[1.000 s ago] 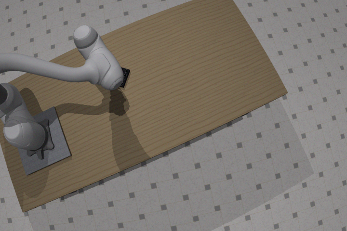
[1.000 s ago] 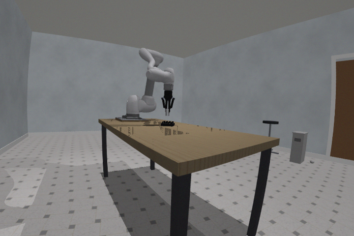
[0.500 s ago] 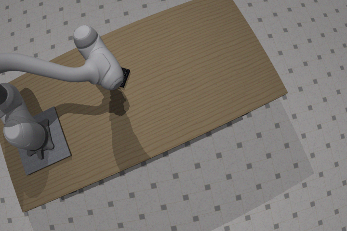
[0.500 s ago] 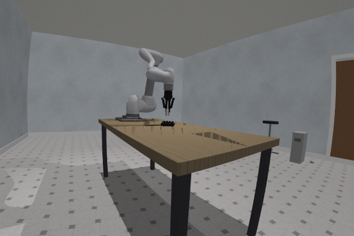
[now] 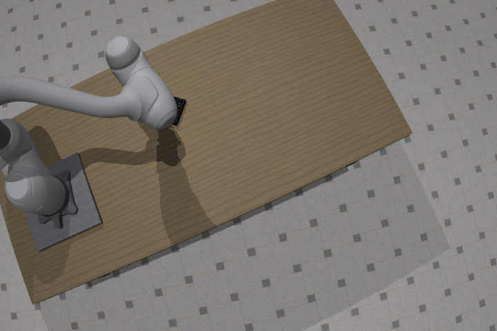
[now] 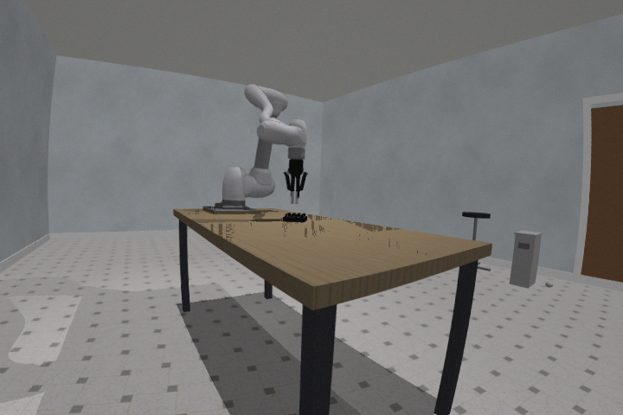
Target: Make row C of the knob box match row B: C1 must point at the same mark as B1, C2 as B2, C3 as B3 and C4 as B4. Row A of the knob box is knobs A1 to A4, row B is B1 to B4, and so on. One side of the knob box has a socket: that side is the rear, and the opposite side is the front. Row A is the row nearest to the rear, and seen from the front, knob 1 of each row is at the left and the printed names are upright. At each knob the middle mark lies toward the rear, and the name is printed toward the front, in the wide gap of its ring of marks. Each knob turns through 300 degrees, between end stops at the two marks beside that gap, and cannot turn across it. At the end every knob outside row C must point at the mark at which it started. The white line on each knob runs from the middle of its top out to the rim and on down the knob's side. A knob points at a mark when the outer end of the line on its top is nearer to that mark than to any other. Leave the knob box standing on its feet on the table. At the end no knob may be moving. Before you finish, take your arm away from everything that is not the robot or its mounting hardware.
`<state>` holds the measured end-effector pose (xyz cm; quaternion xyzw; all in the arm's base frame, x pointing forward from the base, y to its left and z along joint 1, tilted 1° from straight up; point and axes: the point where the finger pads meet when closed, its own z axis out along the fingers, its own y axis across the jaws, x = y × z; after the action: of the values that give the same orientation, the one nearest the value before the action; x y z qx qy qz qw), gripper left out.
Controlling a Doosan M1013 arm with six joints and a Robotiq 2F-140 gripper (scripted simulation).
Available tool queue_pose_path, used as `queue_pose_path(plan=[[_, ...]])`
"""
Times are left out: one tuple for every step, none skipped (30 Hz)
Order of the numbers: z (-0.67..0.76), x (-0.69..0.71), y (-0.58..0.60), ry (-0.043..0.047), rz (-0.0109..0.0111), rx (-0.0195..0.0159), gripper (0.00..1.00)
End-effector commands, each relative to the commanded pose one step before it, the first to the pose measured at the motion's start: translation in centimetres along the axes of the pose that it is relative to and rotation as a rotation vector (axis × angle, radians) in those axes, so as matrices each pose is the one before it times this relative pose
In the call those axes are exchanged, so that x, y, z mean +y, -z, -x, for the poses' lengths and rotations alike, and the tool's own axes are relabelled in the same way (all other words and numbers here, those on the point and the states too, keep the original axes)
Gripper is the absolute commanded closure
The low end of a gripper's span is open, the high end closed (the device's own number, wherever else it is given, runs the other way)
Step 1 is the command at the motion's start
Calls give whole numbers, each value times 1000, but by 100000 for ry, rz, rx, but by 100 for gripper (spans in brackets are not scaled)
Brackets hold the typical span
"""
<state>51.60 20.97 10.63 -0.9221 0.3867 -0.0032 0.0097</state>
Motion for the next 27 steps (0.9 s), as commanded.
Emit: queue_pose_path(plan=[[2,0,-135,-17,-1,7,88],[1,0,-61,-6,4,4,88],[1,0,-68,-6,4,5,88],[1,0,-75,-7,5,5,88],[0,0,0,0,0,0,88],[0,0,0,0,0,0,88],[1,-1,-83,-3,2,2,88],[1,-1,-90,0,0,0,88],[2,-1,-96,0,0,0,88],[2,-1,-103,0,0,0,88],[2,-1,-109,0,0,0,88],[2,-1,-114,0,0,0,88],[2,-1,-118,0,0,0,88],[2,-1,-123,0,0,0,88],[2,-1,-127,0,0,0,88],[2,-1,-130,0,0,0,88],[2,-1,-133,0,0,0,88],[2,-1,-135,0,0,0,88],[2,-1,-137,0,0,0,88],[2,-1,-137,0,0,0,88],[2,-1,-137,0,0,0,88],[0,0,0,0,0,0,88],[0,0,0,0,0,0,88],[2,-1,-137,0,0,0,88],[2,-1,-136,0,0,0,88],[2,-1,-134,0,0,0,88],[2,-1,-132,0,0,0,88]])
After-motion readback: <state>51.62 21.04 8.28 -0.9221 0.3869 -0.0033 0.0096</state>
